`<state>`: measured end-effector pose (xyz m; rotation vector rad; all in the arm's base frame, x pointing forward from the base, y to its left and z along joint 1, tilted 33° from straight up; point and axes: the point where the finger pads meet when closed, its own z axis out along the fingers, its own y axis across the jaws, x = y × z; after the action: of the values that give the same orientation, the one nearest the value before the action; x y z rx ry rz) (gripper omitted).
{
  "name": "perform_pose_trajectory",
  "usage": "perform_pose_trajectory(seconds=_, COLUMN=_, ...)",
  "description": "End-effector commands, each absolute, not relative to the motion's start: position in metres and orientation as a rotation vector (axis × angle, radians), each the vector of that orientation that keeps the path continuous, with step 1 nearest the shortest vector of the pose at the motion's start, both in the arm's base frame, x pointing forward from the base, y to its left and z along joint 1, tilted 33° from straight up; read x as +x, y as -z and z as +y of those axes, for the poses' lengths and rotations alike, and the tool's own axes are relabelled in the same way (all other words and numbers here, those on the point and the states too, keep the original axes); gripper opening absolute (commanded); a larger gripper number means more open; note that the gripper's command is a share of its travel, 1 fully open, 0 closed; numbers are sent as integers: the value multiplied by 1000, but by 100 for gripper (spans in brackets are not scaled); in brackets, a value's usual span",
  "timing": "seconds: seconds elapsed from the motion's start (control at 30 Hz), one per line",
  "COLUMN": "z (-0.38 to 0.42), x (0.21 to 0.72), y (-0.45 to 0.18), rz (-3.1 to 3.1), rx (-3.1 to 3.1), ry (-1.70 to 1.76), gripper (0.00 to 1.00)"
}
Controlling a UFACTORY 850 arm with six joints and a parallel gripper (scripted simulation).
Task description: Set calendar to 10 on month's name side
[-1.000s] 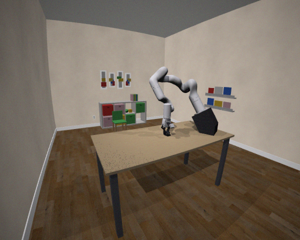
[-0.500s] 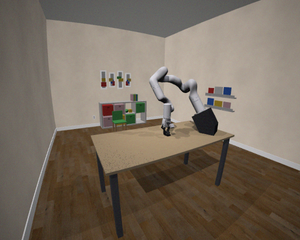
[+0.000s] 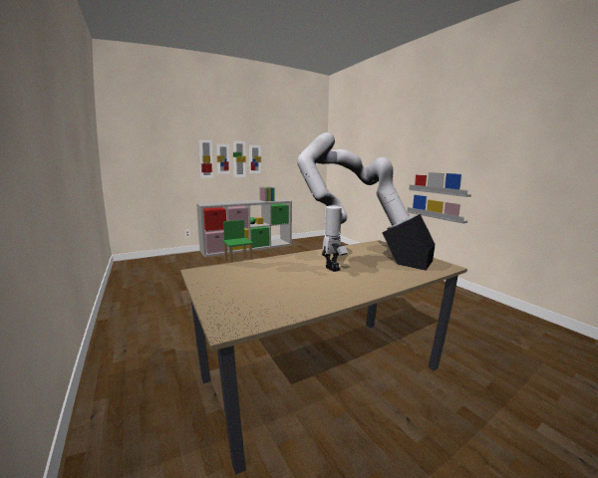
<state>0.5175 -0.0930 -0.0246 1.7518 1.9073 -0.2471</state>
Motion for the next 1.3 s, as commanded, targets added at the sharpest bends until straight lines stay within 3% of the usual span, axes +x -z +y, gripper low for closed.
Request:
perform_pose_trajectory(seconds=0.0, z=-93, x=518, y=24, rz=1907, rx=1751, ry=246, gripper=29)
perform_pose_trajectory(seconds=0.87, z=-92, x=517, y=23, rz=1907, rx=1751, ry=246, gripper=29)
perform_pose_trajectory(seconds=1.27, z=-63, x=502, y=-29, rz=1907, rx=1751, ry=246, gripper=29)
